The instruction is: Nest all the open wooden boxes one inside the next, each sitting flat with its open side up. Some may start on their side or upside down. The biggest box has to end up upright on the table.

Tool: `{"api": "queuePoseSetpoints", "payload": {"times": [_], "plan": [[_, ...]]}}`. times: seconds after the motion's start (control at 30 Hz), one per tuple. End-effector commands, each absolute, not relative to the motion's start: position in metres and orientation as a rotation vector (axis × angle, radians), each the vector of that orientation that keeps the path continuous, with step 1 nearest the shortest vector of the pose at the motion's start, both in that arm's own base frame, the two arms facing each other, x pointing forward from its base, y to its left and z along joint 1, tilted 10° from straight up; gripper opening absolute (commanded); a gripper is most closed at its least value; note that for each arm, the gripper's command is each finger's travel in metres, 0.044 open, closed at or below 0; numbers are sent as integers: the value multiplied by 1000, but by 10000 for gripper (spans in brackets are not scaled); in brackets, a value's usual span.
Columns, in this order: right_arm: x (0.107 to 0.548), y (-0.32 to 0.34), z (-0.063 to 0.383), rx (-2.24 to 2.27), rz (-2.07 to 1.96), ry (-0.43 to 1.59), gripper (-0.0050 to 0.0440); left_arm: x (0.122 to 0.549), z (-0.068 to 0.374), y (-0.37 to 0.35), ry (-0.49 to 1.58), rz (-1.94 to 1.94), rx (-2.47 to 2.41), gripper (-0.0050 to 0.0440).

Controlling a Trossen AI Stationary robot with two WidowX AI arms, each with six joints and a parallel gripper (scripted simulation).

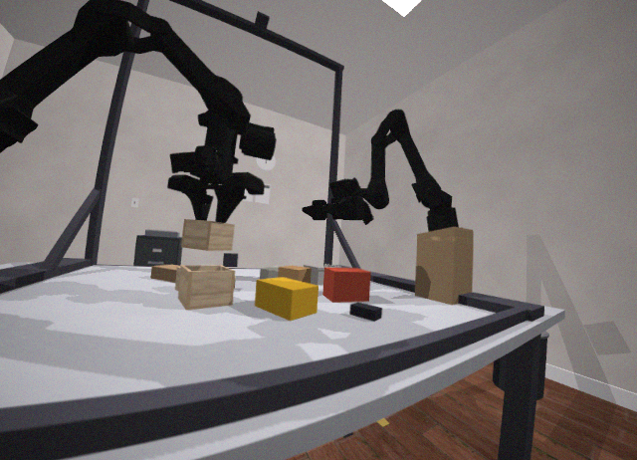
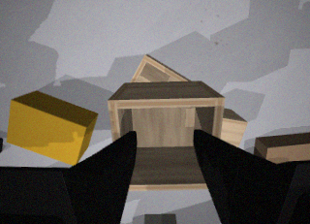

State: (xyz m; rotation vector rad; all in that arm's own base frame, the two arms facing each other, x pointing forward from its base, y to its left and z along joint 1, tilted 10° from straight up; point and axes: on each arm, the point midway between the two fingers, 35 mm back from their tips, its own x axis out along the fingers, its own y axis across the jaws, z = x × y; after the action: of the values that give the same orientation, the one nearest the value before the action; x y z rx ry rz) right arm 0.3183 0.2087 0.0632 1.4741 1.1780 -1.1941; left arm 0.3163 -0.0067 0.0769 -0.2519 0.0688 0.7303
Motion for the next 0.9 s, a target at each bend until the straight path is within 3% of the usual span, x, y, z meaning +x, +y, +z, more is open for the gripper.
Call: {"api": "queuePoseSetpoints", "payload": {"times": [0.0, 0.33, 0.87], "plan": [[322, 210, 72, 1601, -1275, 1107, 265, 316, 79, -7, 61, 732, -255, 400], [322, 210, 72, 1849, -1528, 921, 265, 316, 79, -7, 61, 732, -255, 400], [321, 210, 60, 1889, -1596, 872, 265, 316, 79, -7, 61, 732, -255, 400]]}}
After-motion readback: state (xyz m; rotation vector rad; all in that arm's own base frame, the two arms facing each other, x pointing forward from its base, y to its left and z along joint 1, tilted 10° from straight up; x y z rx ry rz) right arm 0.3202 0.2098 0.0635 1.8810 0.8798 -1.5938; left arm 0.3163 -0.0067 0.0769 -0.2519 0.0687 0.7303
